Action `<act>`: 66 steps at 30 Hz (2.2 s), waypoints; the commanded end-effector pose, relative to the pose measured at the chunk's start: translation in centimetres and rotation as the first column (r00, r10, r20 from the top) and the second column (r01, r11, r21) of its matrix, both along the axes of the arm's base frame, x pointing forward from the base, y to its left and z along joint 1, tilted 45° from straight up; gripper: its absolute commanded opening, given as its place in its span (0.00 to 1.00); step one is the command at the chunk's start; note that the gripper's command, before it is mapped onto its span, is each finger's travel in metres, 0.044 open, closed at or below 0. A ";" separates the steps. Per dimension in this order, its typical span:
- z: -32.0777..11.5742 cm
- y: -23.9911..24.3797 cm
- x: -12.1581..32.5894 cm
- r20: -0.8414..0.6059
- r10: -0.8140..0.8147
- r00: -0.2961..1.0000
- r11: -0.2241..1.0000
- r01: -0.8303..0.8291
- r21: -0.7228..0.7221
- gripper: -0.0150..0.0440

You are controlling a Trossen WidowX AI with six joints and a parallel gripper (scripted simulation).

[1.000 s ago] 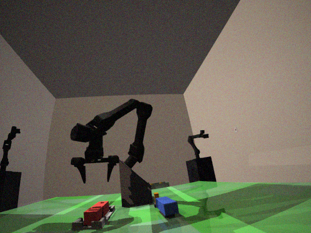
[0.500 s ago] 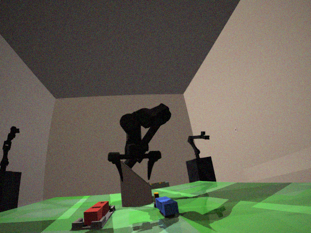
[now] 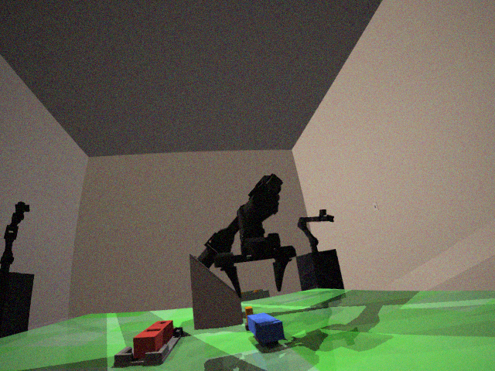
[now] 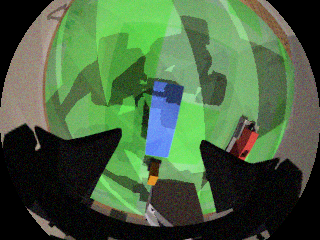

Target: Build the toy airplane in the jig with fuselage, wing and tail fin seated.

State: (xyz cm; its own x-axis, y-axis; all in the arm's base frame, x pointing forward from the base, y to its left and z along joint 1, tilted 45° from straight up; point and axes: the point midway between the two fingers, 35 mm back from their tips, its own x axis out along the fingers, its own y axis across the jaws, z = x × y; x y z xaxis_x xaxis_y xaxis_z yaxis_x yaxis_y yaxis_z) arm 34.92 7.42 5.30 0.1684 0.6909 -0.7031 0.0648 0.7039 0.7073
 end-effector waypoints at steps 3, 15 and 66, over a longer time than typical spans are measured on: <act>-1.6 1.6 0.0 -0.018 0.000 1.000 1.000 0.000 0.004 1.00; -2.9 2.9 0.3 -0.018 0.001 1.000 1.000 0.000 0.005 1.00; -4.5 4.3 0.8 -0.024 0.003 1.000 1.000 -0.003 -0.001 0.25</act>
State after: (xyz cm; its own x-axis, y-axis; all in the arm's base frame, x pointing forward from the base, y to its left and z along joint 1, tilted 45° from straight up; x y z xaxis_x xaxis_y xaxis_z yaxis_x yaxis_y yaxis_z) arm 35.51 12.49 0.11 0.1412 0.6954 -0.7046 0.0845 0.7006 0.7085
